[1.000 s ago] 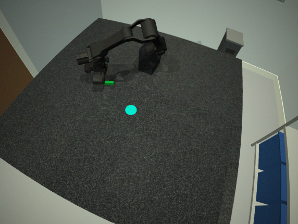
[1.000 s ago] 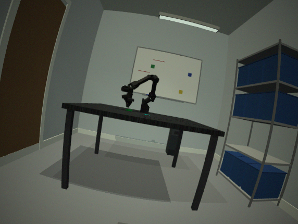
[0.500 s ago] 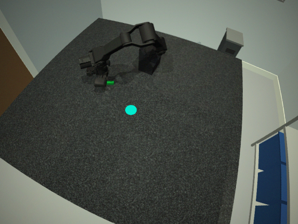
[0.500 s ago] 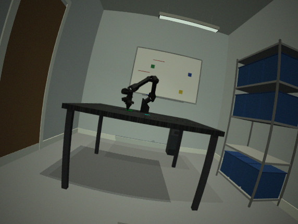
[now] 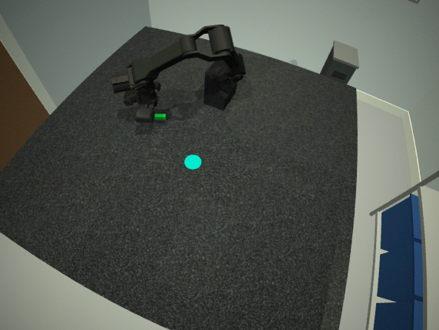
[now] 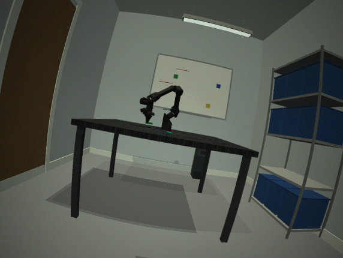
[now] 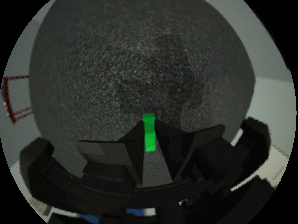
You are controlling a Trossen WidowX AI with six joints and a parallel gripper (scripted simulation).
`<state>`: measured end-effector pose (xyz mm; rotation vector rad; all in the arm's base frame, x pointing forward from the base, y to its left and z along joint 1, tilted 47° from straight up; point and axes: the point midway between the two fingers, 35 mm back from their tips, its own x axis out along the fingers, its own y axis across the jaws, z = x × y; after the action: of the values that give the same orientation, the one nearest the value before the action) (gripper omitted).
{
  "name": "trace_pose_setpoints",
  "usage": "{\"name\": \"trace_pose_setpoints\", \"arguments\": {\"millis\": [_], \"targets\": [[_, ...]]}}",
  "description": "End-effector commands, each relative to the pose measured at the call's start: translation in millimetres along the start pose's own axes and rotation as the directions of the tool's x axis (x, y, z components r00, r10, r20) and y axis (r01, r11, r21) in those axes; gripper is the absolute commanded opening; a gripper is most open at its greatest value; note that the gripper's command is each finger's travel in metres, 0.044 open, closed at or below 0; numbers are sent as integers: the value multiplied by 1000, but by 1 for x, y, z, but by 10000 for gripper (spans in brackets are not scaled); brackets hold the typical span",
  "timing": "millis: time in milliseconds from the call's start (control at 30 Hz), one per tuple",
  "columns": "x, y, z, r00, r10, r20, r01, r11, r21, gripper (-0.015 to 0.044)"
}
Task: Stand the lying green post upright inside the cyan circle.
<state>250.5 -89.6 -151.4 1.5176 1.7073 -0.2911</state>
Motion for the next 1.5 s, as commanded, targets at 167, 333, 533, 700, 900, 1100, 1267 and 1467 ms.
{"name": "trace_pose_setpoints", "arguments": {"millis": [167,333,533,700,900,1100,1267,1467], "targets": [[-26,0,2,1000,-6,5,6,1000,-4,23],[-42,0,1,1000,-6,5,6,1000,-4,23],[-61,-1,0,1000,-6,4,6,1000,-4,23],[-78,-3,-3,1000,-6,2,6,1000,-4,23],[-84,1,-5,1000,-6,3,6,1000,-19,23],[-87,16,-12,1000,-9,9,9,997,-77,23],[-90,29,-19,1000,-10,13,12,992,-126,23],[-93,45,-27,1000,-11,17,14,983,-185,23]]}}
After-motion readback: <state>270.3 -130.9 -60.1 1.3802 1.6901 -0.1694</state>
